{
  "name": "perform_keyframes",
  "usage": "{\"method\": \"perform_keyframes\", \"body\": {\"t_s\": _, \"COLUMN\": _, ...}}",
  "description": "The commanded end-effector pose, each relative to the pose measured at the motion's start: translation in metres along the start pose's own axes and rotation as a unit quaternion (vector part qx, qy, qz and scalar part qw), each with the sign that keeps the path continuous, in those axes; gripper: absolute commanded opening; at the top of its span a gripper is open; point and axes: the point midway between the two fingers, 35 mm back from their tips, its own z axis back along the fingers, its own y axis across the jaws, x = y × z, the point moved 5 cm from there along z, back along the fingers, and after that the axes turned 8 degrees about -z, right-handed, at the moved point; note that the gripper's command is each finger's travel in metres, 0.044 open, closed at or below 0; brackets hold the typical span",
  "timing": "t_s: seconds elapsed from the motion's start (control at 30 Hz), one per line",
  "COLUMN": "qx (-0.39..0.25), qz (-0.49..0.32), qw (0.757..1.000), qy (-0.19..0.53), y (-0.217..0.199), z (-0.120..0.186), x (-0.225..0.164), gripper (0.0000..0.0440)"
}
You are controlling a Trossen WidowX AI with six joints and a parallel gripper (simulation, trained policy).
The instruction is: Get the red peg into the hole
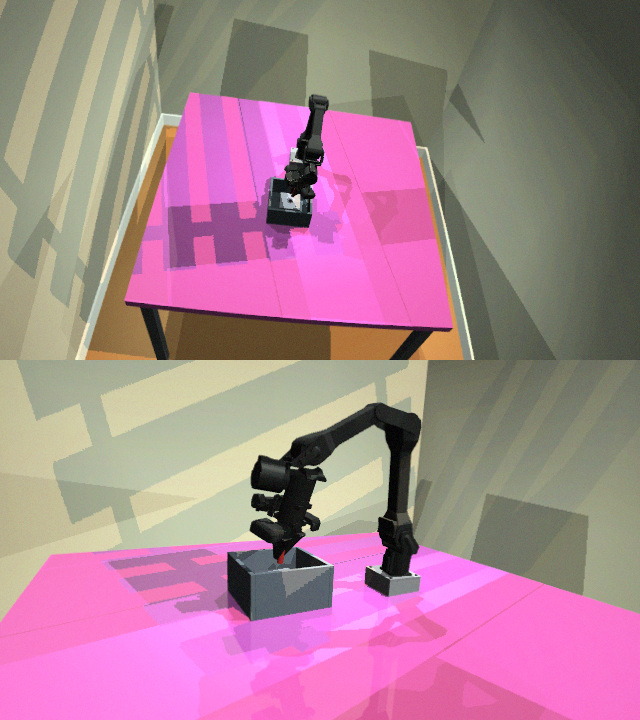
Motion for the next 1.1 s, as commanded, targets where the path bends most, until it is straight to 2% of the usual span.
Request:
{"method": "perform_keyframes", "body": {"t_s": 0.0, "qx": -0.001, "qz": 0.015, "qw": 1.000, "qy": 0.012, "y": 0.000, "z": -0.012, "x": 0.002, "gripper": 0.0000}}
{"method": "perform_keyframes", "body": {"t_s": 0.13, "qx": -0.004, "qz": 0.032, "qw": 0.999, "qy": 0.027, "y": 0.000, "z": -0.024, "x": 0.003, "gripper": 0.0019}}
{"method": "perform_keyframes", "body": {"t_s": 0.3, "qx": -0.009, "qz": 0.044, "qw": 0.998, "qy": 0.046, "y": 0.000, "z": -0.039, "x": 0.004, "gripper": 0.0137}}
{"method": "perform_keyframes", "body": {"t_s": 0.43, "qx": -0.004, "qz": 0.055, "qw": 0.997, "qy": 0.050, "y": 0.005, "z": -0.040, "x": 0.013, "gripper": 0.0162}}
{"method": "perform_keyframes", "body": {"t_s": 0.8, "qx": 0.013, "qz": 0.051, "qw": 0.995, "qy": 0.088, "y": 0.036, "z": -0.025, "x": 0.036, "gripper": 0.0440}}
{"method": "perform_keyframes", "body": {"t_s": 1.07, "qx": 0.052, "qz": 0.051, "qw": 0.992, "qy": 0.105, "y": 0.066, "z": -0.011, "x": 0.048, "gripper": 0.0440}}
